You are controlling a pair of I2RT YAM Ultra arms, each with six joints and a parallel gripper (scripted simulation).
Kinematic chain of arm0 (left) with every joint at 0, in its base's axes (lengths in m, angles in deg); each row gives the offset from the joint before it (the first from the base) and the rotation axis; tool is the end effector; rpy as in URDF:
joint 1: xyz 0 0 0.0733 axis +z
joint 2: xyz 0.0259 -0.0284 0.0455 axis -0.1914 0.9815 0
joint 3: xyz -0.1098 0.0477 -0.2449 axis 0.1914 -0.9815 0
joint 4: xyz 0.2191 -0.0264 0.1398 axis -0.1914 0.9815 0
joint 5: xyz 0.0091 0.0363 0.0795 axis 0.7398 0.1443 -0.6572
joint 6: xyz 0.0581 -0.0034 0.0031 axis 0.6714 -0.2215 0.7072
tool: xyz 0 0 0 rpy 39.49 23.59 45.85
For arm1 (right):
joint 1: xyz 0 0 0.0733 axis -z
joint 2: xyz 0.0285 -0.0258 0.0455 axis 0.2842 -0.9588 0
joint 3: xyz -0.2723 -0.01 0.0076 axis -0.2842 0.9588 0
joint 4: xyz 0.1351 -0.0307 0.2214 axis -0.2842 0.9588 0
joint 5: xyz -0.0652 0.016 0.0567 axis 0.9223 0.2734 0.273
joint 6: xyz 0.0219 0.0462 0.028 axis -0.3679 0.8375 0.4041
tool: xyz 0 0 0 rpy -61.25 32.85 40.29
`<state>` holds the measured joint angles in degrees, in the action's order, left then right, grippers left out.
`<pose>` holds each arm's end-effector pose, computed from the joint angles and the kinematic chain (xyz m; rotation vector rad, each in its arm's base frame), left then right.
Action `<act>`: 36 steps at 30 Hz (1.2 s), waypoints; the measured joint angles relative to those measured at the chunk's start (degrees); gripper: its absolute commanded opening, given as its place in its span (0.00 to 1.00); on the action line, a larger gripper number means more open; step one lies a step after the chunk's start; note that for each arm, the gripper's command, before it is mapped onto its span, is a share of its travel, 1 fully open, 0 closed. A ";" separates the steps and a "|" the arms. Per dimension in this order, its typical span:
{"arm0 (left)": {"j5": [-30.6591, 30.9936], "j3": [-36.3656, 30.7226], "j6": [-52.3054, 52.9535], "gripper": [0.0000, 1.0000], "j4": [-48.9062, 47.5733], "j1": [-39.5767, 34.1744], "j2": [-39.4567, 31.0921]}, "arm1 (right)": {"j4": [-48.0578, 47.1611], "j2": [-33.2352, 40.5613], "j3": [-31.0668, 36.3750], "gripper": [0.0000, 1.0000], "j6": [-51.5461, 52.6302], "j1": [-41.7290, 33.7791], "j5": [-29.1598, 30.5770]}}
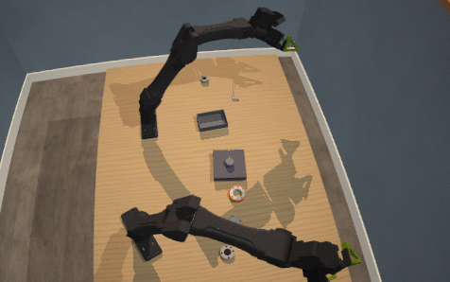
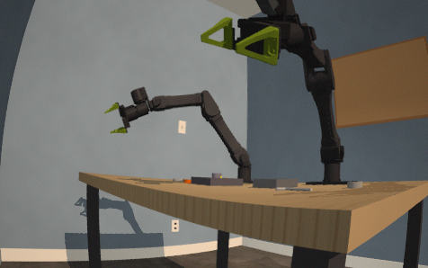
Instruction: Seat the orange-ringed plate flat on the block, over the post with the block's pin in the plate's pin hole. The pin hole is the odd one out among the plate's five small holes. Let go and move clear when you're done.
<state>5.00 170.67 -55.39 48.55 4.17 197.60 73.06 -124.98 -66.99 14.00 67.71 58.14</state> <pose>0.5211 0.1242 0.3033 -0.3682 1.9912 -0.5163 0.3372 -0.4096 0.2977 1.6991 1.0933 0.3069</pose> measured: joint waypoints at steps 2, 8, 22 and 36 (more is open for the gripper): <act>0.00 0.00 0.00 1.00 0.00 0.00 0.00 | 0.00 0.00 0.00 1.00 0.00 0.00 0.00; 0.00 0.00 0.00 1.00 0.00 0.00 0.00 | 0.00 0.00 0.00 1.00 0.00 0.00 0.00; 0.00 0.00 0.00 1.00 0.00 0.00 0.00 | 0.00 0.00 0.00 0.80 0.00 0.00 0.00; -0.07 -0.11 0.00 1.00 -0.09 -0.02 -0.09 | -0.02 0.07 0.15 0.80 -0.13 -0.04 -0.02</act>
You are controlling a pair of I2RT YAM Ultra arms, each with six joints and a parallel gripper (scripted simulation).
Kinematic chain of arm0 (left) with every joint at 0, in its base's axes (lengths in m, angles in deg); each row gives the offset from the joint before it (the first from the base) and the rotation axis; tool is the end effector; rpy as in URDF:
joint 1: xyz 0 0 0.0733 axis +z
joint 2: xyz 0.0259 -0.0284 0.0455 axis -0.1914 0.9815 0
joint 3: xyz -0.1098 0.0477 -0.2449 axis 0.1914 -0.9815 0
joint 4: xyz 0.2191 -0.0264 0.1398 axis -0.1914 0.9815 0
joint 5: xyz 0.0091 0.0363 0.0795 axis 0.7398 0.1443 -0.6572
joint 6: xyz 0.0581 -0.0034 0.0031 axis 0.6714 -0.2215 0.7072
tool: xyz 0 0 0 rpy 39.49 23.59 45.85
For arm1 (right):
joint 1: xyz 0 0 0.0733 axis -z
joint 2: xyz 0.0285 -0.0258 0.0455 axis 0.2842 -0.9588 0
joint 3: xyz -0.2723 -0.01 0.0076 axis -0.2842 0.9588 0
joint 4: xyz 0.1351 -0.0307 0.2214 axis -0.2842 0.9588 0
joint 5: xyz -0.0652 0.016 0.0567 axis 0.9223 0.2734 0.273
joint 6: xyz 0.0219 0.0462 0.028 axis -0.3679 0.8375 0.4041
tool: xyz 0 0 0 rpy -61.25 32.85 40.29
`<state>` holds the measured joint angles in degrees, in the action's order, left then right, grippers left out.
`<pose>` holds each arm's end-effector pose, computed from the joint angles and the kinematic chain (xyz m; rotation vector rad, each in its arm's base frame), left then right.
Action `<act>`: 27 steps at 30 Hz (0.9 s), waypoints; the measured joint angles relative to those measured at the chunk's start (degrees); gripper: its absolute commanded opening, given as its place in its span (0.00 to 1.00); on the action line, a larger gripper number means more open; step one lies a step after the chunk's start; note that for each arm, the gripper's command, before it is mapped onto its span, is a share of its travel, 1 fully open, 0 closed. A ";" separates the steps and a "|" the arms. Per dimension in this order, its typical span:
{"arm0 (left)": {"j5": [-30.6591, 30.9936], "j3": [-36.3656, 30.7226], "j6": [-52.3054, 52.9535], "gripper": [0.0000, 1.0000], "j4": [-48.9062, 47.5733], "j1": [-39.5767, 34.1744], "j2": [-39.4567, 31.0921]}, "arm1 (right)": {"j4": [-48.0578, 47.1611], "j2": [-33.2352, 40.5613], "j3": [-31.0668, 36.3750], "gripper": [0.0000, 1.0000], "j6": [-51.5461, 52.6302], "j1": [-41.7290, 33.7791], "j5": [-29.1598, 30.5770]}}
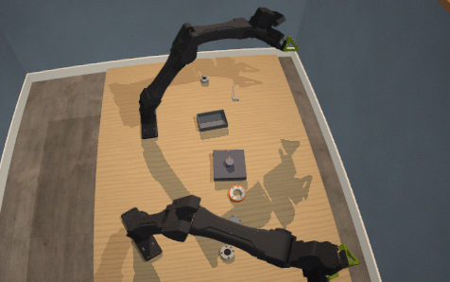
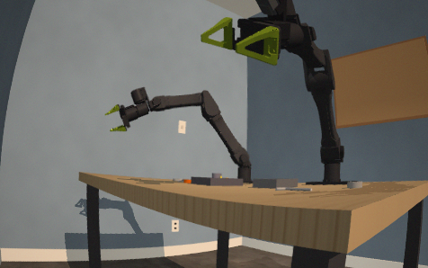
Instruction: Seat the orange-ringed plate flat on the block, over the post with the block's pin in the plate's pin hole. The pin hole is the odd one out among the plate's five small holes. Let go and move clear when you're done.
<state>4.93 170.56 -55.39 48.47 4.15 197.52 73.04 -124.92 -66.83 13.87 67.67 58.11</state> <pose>0.5209 0.1240 0.3035 -0.3682 1.9905 -0.5151 0.3374 -0.4092 0.2973 1.6985 1.0968 0.3063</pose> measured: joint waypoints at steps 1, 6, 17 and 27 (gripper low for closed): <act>-0.09 -0.31 0.07 1.00 -0.09 -0.07 -0.24 | 0.11 0.09 0.26 0.80 -0.33 -0.11 -0.02; -1.25 -3.23 1.07 1.00 -0.70 -0.79 -2.97 | 1.09 0.72 2.40 0.80 -4.98 -1.84 -0.33; -6.27 -14.40 5.62 1.00 -4.76 -3.89 -17.14 | 7.34 5.73 11.69 0.80 -25.88 -9.29 -0.76; -11.65 -29.20 9.99 1.00 -8.55 -7.10 -31.95 | 13.25 11.96 22.23 0.80 -47.45 -17.07 -1.29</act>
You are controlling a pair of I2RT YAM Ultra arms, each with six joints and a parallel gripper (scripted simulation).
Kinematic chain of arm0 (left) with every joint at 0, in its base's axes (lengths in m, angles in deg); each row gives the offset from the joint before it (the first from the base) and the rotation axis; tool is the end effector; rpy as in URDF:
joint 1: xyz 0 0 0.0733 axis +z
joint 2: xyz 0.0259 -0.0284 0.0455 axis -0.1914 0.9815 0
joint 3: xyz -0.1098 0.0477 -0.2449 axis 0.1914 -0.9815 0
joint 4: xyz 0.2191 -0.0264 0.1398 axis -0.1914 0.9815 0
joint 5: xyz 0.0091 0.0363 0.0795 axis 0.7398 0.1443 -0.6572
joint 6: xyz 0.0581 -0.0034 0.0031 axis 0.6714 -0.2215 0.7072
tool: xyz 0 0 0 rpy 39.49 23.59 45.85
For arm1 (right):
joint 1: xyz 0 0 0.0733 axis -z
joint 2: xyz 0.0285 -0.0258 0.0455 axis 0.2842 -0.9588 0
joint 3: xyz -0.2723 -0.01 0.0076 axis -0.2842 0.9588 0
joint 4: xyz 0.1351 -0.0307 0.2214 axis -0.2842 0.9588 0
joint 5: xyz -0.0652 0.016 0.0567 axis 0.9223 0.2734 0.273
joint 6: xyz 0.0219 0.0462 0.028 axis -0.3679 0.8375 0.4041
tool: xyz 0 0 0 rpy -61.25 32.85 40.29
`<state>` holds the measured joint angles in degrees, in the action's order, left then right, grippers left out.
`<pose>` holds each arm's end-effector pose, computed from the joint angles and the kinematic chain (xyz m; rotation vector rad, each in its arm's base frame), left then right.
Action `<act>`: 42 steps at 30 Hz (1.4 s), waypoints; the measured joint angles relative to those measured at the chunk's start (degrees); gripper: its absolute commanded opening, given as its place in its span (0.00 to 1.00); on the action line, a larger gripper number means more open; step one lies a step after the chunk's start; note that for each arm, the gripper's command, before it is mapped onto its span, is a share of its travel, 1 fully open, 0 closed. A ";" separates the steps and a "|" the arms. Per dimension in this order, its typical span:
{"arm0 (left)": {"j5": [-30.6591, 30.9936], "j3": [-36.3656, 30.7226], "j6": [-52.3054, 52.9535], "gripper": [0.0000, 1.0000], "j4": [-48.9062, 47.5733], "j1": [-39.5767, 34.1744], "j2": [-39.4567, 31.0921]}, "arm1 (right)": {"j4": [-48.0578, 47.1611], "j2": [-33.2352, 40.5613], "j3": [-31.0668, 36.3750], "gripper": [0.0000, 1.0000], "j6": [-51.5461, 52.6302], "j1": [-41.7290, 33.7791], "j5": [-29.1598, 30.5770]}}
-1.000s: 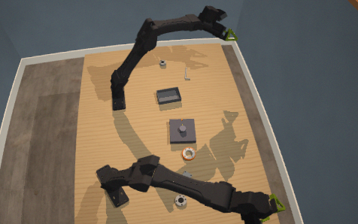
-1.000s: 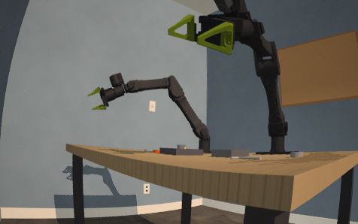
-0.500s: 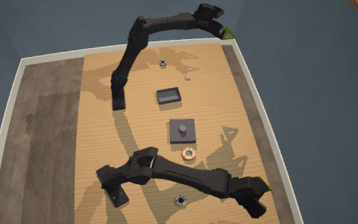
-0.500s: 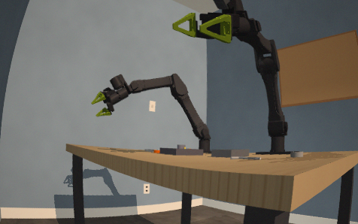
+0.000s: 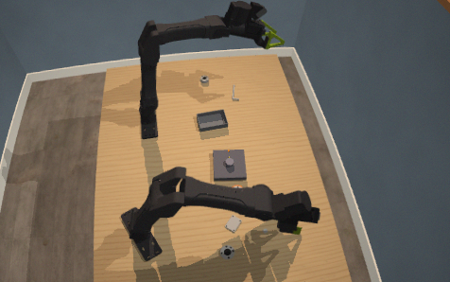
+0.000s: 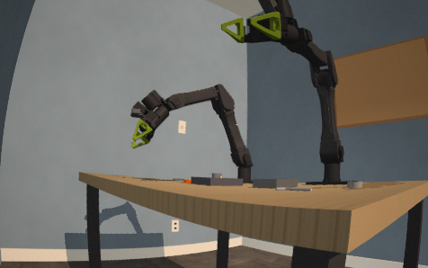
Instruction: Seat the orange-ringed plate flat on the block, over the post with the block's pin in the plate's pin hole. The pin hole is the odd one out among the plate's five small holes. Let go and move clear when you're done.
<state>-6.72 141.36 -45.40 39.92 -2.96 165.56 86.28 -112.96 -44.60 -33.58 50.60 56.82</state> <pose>0.4077 0.0490 0.3927 -0.1478 1.8305 -0.2584 0.3798 -0.2485 0.2439 1.0402 2.1755 0.0646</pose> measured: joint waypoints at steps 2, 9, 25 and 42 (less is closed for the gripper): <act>-1.14 -2.91 1.01 1.00 -1.03 -0.83 -3.50 | 1.38 1.20 2.34 0.80 -4.59 -1.88 -0.13; -4.46 -10.34 3.80 1.00 -4.61 -2.38 -12.55 | 5.68 4.20 7.61 0.80 -18.21 -6.16 -0.42; -12.55 -30.51 10.67 1.00 -10.78 -7.37 -34.62 | 15.43 12.37 21.94 0.80 -50.58 -17.94 -1.01; -13.49 -33.40 11.45 1.00 -11.10 -8.15 -38.16 | 16.94 13.94 23.91 0.80 -54.23 -19.80 -1.27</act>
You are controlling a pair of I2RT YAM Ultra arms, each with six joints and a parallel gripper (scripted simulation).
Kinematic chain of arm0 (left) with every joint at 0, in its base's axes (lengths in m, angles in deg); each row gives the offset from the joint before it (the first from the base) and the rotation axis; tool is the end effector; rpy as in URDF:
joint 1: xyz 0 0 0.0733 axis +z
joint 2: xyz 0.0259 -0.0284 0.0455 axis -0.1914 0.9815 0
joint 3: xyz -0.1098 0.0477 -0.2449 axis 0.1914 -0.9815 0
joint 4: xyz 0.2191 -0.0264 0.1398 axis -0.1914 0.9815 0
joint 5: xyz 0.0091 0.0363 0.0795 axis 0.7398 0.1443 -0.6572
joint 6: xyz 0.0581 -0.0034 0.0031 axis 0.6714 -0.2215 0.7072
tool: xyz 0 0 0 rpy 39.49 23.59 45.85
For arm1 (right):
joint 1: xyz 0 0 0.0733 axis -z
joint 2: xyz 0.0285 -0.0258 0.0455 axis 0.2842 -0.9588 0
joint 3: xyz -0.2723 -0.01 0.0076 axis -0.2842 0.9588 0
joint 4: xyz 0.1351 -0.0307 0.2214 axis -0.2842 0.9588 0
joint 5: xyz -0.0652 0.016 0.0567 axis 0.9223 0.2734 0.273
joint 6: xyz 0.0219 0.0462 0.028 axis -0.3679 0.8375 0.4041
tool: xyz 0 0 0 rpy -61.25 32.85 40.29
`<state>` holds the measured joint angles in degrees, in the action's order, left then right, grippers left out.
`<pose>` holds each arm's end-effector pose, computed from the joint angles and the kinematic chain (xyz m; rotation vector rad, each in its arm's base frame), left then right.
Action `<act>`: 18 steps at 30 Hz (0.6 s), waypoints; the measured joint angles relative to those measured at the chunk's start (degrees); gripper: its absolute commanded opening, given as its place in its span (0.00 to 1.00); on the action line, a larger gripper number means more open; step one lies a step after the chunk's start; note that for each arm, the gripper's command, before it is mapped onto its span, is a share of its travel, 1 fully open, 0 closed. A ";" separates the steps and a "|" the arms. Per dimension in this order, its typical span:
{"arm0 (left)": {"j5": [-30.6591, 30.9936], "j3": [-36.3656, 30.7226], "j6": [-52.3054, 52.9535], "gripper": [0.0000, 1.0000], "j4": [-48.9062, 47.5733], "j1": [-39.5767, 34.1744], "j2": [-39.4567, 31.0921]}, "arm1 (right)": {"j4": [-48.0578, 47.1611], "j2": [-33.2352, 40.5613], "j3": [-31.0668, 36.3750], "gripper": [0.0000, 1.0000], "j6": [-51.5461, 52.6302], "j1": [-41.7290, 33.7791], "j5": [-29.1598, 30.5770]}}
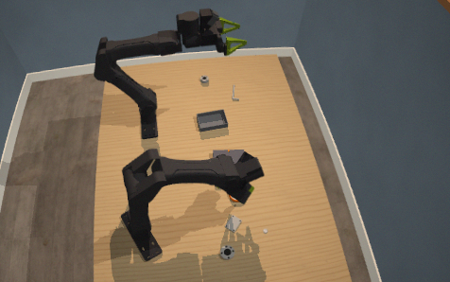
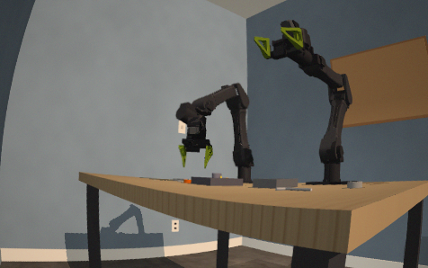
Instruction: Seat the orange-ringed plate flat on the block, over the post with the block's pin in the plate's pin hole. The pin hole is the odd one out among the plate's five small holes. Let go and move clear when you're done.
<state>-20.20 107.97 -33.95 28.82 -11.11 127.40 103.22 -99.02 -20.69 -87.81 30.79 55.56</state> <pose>0.2422 0.0008 0.4090 0.0007 1.5593 -0.0023 0.3291 -0.0755 0.1964 -0.5185 2.7977 0.0719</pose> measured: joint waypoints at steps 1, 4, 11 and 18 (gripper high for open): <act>0.00 0.00 0.00 1.00 0.00 0.00 0.00 | -0.37 -0.02 0.22 0.80 0.11 0.07 -0.09; 0.00 0.00 0.00 1.00 0.00 0.00 0.00 | -0.74 -0.31 0.37 0.80 0.28 0.24 -0.22; 0.00 0.00 0.00 1.00 0.00 0.00 0.00 | -1.68 -0.92 0.92 0.80 0.39 0.22 -0.26; 0.00 0.00 0.00 1.00 0.00 0.00 0.00 | -3.19 -2.03 1.55 0.80 0.61 -0.04 -0.20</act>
<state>-20.20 107.97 -33.95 28.82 -11.11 127.40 100.03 -101.05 -19.14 -87.19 30.75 55.36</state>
